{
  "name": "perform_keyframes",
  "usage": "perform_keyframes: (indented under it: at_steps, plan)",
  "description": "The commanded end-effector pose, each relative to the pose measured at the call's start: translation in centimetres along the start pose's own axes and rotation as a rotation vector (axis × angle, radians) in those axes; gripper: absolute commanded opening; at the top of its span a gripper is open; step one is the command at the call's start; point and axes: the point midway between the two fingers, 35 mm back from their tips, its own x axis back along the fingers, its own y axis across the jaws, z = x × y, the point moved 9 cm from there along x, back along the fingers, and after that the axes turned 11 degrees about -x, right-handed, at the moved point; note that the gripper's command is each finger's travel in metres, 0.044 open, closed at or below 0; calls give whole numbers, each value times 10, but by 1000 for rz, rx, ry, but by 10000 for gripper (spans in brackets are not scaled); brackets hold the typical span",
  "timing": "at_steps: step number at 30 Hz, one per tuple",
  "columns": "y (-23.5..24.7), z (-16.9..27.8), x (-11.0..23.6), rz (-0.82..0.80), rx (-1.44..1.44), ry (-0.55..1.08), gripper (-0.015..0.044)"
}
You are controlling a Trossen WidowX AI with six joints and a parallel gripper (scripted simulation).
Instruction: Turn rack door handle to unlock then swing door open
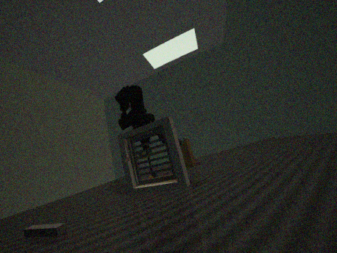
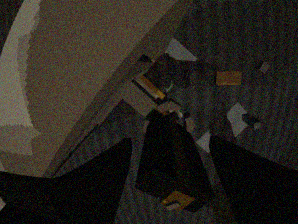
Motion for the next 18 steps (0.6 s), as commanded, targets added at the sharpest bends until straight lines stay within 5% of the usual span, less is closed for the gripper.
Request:
perform_keyframes:
  at_steps: [1,18]
  plan:
    - [0,0,-1,2,168,-3,285]
    - [0,0,-1,3,1011,-2,285]
